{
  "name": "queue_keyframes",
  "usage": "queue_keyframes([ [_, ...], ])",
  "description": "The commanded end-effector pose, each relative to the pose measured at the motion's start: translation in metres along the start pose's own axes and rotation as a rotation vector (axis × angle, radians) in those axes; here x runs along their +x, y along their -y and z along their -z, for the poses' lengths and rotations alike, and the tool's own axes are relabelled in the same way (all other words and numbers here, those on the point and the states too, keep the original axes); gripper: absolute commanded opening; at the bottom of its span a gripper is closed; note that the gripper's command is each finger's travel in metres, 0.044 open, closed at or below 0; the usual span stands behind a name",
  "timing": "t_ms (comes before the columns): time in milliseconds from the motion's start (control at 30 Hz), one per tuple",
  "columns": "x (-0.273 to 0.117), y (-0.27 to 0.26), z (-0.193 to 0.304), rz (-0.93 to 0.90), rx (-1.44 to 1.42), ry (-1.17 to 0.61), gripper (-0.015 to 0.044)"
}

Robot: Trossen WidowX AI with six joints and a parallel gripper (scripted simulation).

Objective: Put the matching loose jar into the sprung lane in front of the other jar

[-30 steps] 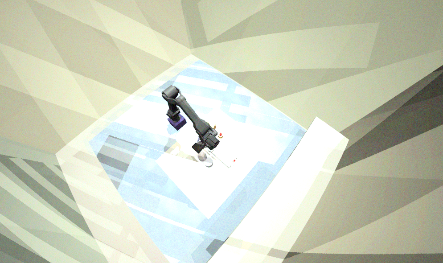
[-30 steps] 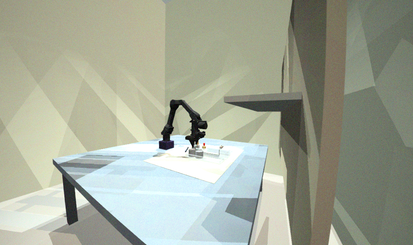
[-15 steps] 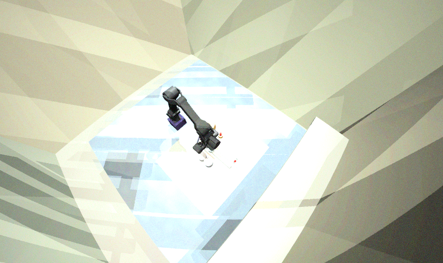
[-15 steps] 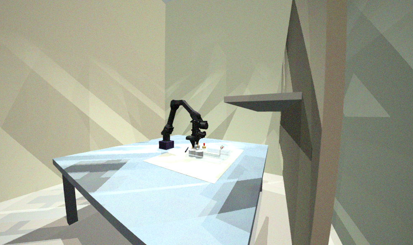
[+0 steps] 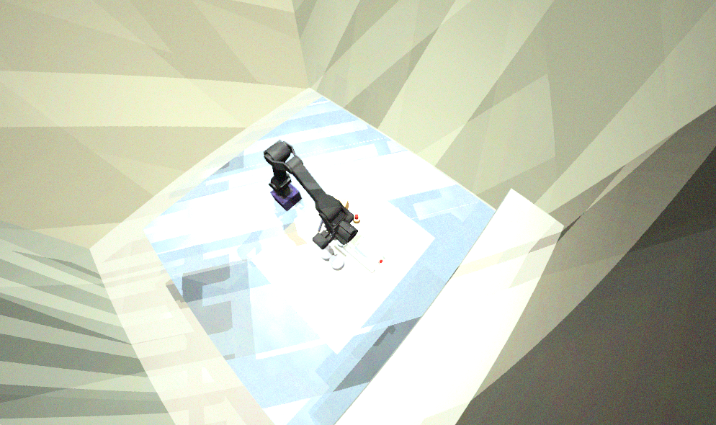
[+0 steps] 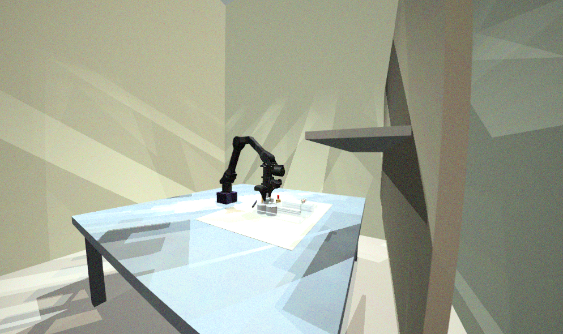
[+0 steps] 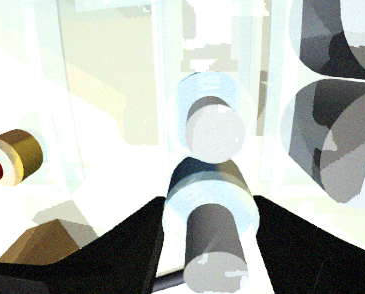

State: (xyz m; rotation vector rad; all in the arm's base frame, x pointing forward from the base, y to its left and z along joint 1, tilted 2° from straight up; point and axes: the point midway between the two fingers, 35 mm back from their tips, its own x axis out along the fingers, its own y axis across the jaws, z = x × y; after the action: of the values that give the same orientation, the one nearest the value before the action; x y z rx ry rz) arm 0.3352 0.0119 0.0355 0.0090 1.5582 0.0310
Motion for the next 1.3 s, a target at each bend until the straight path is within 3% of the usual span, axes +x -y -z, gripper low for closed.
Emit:
queue_keyframes([
  [0,-0.0069,0.0003,-0.0116,0.002,0.002,0.037,0.0000],
  [1267,-0.0067,0.0003,-0.0164,0.002,0.002,0.037,0.0000],
])
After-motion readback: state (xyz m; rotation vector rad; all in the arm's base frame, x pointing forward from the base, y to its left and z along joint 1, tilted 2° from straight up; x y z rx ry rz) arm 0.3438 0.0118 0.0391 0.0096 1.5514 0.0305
